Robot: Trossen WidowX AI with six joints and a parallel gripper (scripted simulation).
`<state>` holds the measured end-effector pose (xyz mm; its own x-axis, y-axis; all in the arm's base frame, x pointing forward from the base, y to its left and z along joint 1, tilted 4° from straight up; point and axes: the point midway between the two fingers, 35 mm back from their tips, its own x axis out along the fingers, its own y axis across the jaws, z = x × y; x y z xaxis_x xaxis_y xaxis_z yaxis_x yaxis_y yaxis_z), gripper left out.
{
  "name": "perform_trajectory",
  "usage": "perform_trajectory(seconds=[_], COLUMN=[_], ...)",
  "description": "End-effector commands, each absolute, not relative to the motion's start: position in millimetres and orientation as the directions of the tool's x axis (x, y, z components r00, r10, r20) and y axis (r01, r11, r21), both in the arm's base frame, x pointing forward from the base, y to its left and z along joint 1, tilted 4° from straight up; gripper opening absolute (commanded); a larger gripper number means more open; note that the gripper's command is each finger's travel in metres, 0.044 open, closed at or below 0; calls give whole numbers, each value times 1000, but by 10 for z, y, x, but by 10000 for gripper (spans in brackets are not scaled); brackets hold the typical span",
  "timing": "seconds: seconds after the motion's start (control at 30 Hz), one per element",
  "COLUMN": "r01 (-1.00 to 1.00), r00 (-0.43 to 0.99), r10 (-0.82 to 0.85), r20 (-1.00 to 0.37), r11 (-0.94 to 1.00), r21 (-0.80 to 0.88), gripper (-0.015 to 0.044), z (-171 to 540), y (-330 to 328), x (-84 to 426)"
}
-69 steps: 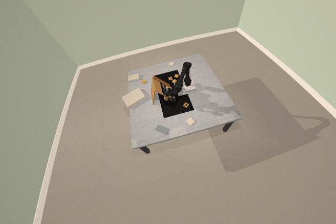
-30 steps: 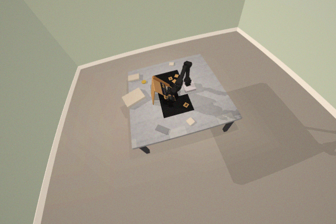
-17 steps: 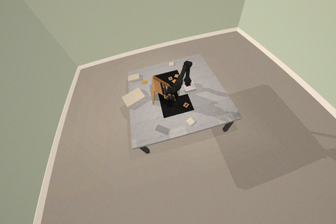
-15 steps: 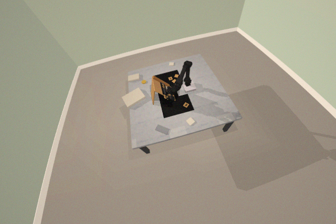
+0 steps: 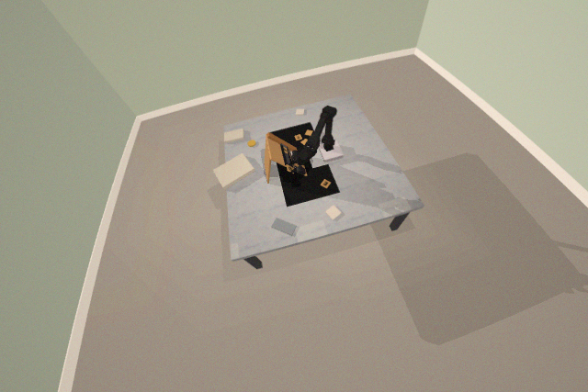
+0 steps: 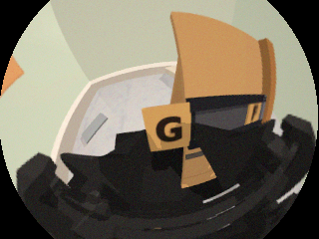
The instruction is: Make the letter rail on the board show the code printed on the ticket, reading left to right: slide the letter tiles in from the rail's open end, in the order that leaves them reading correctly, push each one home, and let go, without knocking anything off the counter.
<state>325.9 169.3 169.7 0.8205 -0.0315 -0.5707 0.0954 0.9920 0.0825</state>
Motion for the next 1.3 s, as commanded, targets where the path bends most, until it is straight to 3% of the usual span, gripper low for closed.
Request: perform_trajectory(seconds=[0.0,1.27], r01=[90,90], r00=[821,821], r10=[-26,-27], r20=[-571,-571], r11=[992,993], r21=[84,82], gripper=[0,0], z=[1698,1678], y=[1675,1487], x=[3249,3234])
